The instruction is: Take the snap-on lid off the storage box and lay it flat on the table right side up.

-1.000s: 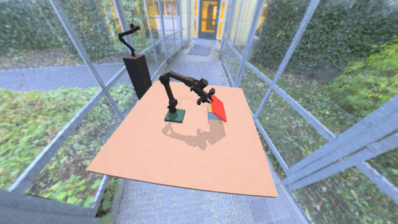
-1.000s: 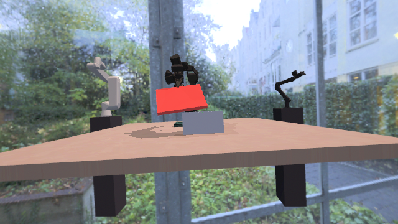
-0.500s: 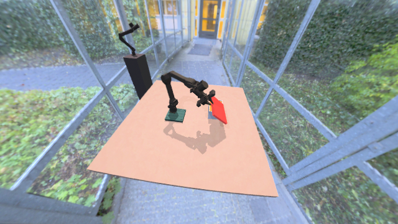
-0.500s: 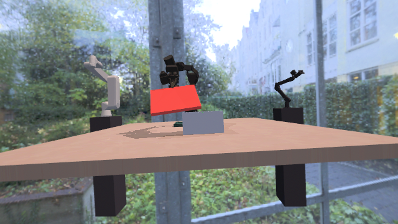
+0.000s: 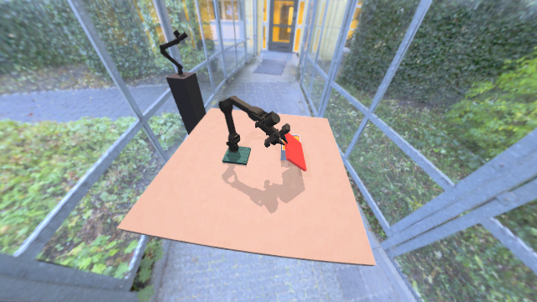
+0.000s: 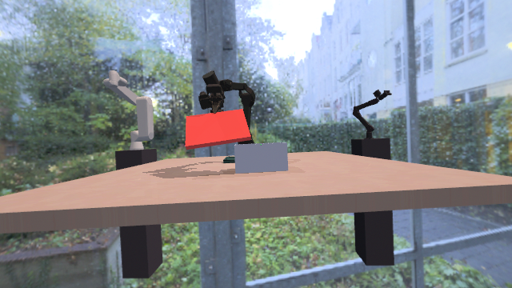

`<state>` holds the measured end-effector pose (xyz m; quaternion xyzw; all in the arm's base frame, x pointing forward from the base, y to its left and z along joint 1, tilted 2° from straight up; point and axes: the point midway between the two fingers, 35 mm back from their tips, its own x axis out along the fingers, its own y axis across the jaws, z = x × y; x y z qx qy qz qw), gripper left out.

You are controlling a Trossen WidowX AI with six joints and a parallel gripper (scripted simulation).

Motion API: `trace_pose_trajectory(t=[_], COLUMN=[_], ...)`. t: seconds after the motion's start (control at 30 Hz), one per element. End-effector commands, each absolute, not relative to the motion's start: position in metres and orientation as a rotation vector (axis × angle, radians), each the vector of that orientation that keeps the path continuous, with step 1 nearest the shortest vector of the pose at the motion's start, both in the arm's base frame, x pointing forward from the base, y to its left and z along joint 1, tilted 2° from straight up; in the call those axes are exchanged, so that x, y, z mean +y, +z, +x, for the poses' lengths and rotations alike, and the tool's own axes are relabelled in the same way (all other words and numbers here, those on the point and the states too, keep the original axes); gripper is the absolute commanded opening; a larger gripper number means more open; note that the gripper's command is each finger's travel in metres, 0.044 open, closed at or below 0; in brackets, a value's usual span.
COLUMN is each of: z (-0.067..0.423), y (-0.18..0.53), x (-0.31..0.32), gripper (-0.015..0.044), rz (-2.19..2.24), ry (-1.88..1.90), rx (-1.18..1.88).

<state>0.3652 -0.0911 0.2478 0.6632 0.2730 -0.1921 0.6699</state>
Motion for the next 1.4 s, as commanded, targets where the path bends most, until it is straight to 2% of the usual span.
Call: trace_pose_trajectory(t=[0.0,1.37], z=[0.367,0.369], y=[0.254,0.252], x=[-0.099,-0.181], gripper=[0.0,0.0], rz=[1.49,1.483], ry=[-0.415,-0.418], rx=[0.606,0.604])
